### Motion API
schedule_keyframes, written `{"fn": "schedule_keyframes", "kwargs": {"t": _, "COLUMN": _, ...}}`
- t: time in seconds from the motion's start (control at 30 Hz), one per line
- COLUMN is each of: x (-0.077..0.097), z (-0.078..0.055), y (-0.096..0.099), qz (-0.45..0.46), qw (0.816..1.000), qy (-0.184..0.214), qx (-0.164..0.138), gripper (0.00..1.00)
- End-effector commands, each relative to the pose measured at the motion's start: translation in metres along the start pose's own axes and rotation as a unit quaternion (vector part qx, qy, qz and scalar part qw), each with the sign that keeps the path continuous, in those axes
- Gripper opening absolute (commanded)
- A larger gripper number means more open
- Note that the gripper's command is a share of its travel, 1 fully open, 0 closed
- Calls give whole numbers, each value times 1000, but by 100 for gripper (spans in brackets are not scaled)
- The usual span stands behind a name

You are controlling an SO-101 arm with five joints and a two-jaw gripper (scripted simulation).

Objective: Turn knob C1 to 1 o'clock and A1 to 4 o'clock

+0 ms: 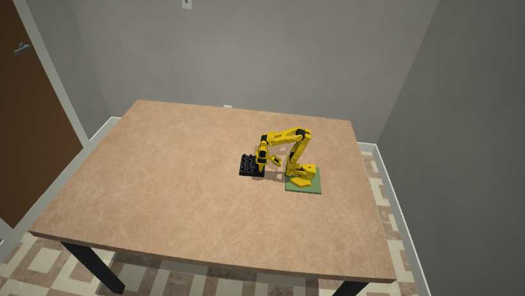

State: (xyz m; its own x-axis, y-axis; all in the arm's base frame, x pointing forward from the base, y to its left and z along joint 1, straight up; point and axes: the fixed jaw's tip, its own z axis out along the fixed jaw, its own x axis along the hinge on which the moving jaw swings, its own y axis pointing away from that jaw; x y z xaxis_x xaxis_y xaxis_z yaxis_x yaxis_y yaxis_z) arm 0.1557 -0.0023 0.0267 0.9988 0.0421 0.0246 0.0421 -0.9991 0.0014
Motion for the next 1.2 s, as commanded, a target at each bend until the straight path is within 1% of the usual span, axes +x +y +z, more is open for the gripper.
{"fn": "schedule_keyframes", "kwargs": {"t": 0.0, "x": -4, "z": 5, "y": -2, "qz": -3, "qw": 1000, "qy": -12, "qx": 1, "gripper": 10}}
{"fn": "schedule_keyframes", "kwargs": {"t": 0.23, "x": -4, "z": 6, "y": -2, "qz": -3, "qw": 1000, "qy": -12, "qx": 1, "gripper": 10}}
{"fn": "schedule_keyframes", "kwargs": {"t": 0.57, "x": -9, "z": 12, "y": -2, "qz": -3, "qw": 1000, "qy": -12, "qx": 1, "gripper": 10}}
{"fn": "schedule_keyframes", "kwargs": {"t": 1.17, "x": -8, "z": 11, "y": -2, "qz": -3, "qw": 1000, "qy": -12, "qx": 1, "gripper": 10}}
